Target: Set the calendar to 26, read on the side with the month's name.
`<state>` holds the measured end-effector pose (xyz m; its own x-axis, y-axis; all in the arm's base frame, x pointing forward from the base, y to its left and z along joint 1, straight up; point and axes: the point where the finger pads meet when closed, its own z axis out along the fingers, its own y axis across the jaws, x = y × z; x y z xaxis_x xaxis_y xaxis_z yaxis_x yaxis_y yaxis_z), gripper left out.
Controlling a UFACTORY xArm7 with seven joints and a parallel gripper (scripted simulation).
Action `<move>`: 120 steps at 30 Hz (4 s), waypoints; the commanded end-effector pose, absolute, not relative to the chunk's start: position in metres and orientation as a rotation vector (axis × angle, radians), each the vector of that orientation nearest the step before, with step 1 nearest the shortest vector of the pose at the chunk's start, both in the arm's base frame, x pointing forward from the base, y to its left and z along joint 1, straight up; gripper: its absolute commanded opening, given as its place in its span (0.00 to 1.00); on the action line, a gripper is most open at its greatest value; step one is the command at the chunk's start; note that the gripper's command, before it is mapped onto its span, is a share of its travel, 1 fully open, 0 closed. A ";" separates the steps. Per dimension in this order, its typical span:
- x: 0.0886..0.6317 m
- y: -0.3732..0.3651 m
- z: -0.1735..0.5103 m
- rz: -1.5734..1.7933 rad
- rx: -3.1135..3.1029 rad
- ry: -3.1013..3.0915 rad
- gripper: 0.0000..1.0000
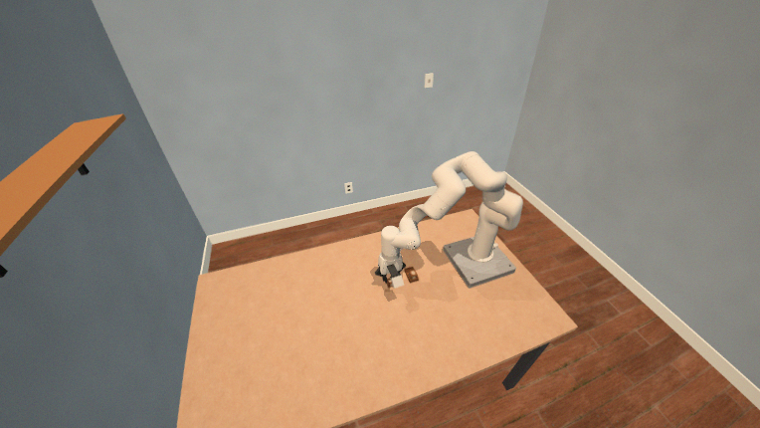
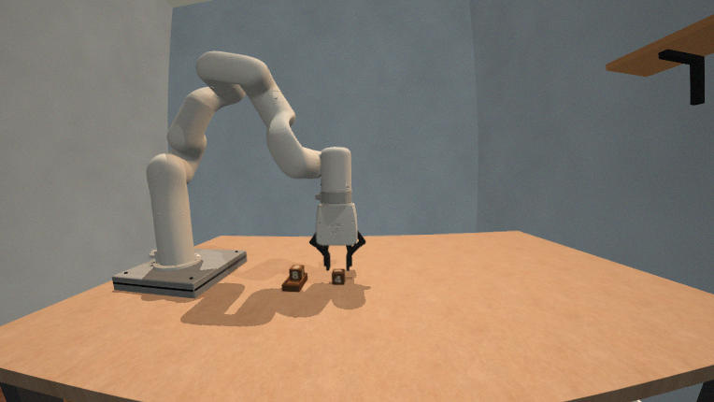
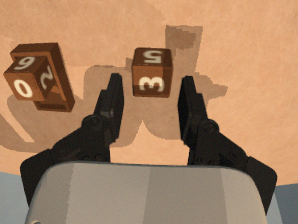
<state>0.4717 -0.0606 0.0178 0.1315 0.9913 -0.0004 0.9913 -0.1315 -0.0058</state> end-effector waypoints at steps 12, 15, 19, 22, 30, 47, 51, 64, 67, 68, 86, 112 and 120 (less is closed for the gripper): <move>0.473 -0.061 0.019 0.002 -2.362 -2.069 0.49; 0.473 -0.061 0.019 0.002 -2.362 -2.069 0.49; 0.473 -0.061 0.019 0.002 -2.362 -2.069 0.49; 0.473 -0.061 0.019 0.002 -2.362 -2.069 0.49; 0.473 -0.061 0.019 0.002 -2.362 -2.069 0.49; 0.473 -0.061 -0.002 0.002 -2.362 -2.069 0.49; 0.473 -0.061 -0.006 0.002 -2.362 -2.069 0.49; 0.473 -0.061 -0.009 0.002 -2.362 -2.069 0.49; 0.473 -0.061 -0.009 0.002 -2.362 -2.069 0.49; 0.473 -0.061 -0.009 0.002 -2.362 -2.069 0.49; 0.473 -0.061 -0.009 0.002 -2.362 -2.069 0.49; 0.473 -0.061 -0.009 0.002 -2.362 -2.069 0.29; 0.473 -0.061 -0.009 0.002 -2.362 -2.069 0.29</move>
<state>0.4716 -0.0605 -0.0103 0.1315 0.9913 -0.0003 0.9913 -0.1315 -0.0056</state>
